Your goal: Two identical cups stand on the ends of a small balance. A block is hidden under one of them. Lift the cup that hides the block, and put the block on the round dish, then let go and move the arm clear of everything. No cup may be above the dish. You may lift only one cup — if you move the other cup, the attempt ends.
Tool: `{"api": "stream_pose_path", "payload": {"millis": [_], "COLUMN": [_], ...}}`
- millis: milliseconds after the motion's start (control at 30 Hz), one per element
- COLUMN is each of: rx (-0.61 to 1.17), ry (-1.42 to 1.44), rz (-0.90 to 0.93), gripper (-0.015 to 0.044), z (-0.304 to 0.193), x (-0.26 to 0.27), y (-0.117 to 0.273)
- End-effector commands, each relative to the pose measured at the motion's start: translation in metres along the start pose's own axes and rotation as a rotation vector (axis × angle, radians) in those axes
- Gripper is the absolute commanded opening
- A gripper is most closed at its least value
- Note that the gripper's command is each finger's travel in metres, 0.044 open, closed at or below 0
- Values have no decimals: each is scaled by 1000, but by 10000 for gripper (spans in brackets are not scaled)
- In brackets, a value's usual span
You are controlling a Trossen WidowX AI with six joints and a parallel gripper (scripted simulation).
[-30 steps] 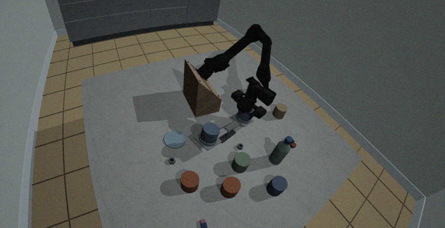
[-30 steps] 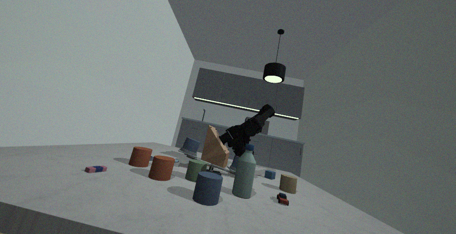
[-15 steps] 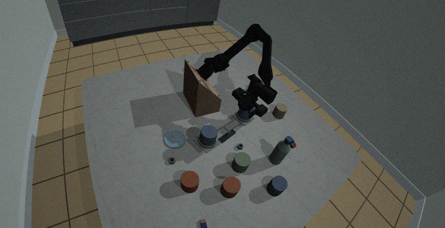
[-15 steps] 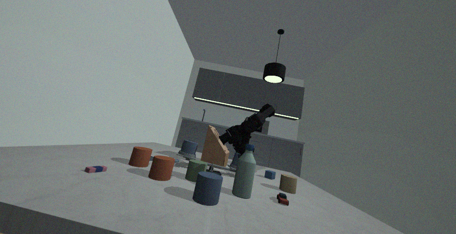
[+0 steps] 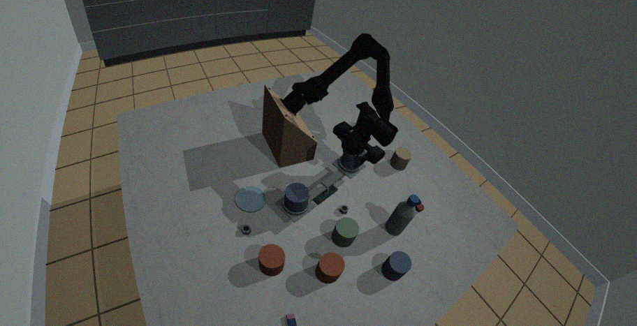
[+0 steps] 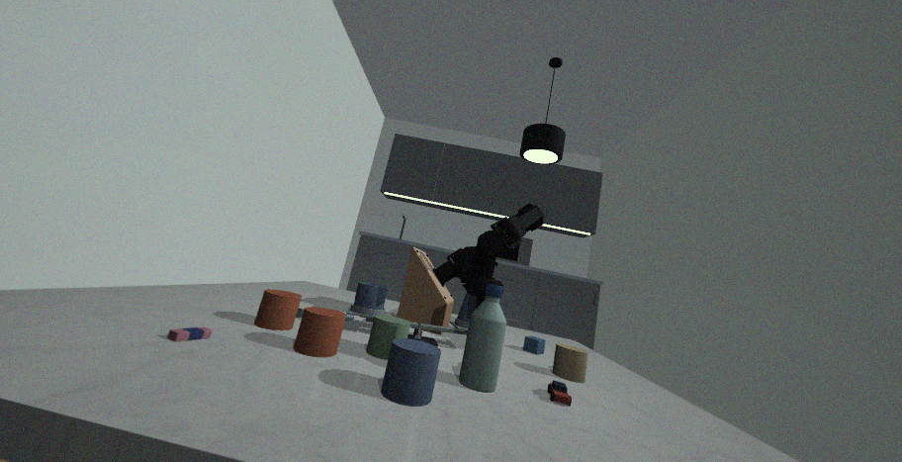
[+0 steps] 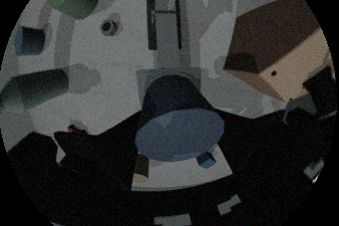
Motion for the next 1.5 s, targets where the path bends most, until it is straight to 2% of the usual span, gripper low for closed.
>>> {"api": "stream_pose_path", "payload": {"millis": [0, 1467], "rx": [-15, -14], "ry": [7, 6], "rz": [13, 12], "gripper": [0, 0], "z": [3, 2], "x": [3, 1], "y": [8, 63]}}
Point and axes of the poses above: the point midway between the two fingers, 35 mm back from their tips, its own y axis back along the fingers, its own x axis across the jaws, z = x × y, the point moved 5 cm from there along y, back along the fingers, and after that the axes turned 1 degree about y, right-handed, at the moved point
